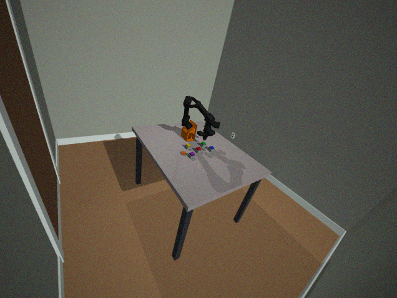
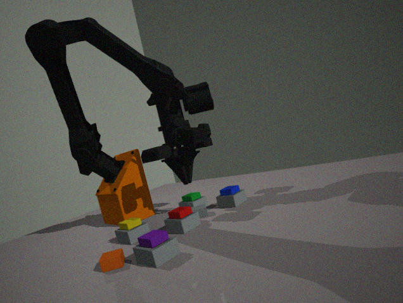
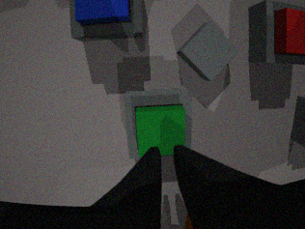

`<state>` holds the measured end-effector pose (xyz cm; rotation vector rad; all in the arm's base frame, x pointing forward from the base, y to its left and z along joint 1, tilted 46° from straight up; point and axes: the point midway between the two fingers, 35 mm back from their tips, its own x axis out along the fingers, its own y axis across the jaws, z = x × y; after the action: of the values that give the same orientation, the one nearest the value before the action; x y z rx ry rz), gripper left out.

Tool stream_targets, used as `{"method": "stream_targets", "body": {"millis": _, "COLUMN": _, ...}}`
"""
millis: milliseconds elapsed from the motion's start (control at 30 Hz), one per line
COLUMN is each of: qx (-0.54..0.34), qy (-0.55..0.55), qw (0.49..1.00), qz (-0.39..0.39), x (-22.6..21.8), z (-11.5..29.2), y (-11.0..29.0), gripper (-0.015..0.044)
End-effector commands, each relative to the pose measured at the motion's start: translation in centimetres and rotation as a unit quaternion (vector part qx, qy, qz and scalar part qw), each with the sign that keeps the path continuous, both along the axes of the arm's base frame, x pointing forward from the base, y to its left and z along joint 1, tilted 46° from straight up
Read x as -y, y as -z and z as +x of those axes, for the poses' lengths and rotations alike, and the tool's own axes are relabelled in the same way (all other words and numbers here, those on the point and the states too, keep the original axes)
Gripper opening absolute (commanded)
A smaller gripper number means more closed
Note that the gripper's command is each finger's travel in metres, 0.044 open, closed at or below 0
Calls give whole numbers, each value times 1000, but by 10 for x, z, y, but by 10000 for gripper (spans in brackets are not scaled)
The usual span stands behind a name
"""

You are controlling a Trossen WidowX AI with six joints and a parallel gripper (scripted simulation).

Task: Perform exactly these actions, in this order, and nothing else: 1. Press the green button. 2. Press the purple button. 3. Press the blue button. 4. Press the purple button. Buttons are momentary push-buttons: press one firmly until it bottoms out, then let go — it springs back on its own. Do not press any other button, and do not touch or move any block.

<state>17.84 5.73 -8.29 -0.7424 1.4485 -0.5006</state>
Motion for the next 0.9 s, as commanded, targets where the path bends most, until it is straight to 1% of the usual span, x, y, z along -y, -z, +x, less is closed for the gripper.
{"method": "stream_targets", "body": {"millis": 0, "qx": 0, "qy": -2, "qw": 1000, "qz": -1, "x": 1, "z": 0, "y": 0, "gripper": 20}}
{"method": "stream_targets", "body": {"millis": 867, "qx": 0, "qy": -2, "qw": 1000, "qz": -2, "x": 24, "z": 3, "y": 23, "gripper": 20}}
